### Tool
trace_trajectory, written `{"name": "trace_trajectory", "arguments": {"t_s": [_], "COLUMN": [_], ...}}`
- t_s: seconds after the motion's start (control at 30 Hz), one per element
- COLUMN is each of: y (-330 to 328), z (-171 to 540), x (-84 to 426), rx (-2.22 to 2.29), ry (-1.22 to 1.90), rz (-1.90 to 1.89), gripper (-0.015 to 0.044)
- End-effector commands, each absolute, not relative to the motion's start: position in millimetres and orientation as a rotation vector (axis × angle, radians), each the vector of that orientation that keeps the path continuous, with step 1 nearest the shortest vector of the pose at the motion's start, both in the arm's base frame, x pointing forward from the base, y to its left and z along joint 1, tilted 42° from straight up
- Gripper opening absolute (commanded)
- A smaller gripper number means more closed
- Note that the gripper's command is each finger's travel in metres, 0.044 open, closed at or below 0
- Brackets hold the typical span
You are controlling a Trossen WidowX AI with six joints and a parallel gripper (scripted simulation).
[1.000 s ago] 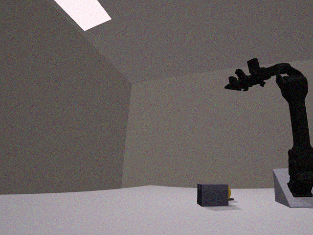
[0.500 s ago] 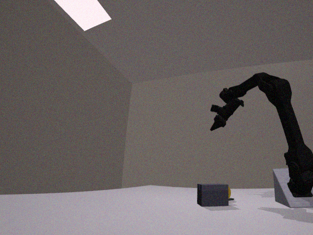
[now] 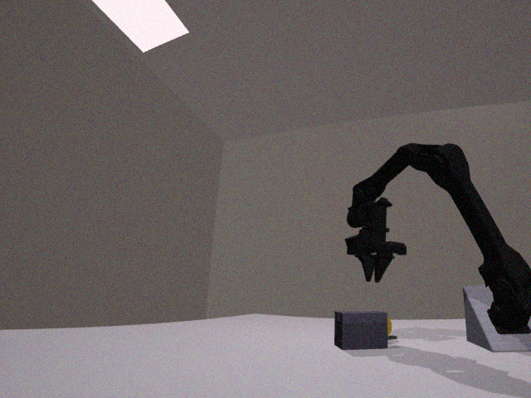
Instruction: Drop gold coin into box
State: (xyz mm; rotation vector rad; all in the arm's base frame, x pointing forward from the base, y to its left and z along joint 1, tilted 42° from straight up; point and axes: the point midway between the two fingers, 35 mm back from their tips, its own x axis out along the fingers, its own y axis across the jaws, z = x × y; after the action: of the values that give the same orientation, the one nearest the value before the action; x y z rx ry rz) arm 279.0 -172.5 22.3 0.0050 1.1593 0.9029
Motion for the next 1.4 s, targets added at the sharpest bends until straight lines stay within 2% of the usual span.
{"name": "trace_trajectory", "arguments": {"t_s": [0.0,1.37], "y": [-152,-101], "z": [19,-39], "x": [263,261], "rx": [-0.007,-0.007], "ry": [1.174,1.173], "rz": [1.043,1.043], "gripper": [0.0161,0.0161]}}
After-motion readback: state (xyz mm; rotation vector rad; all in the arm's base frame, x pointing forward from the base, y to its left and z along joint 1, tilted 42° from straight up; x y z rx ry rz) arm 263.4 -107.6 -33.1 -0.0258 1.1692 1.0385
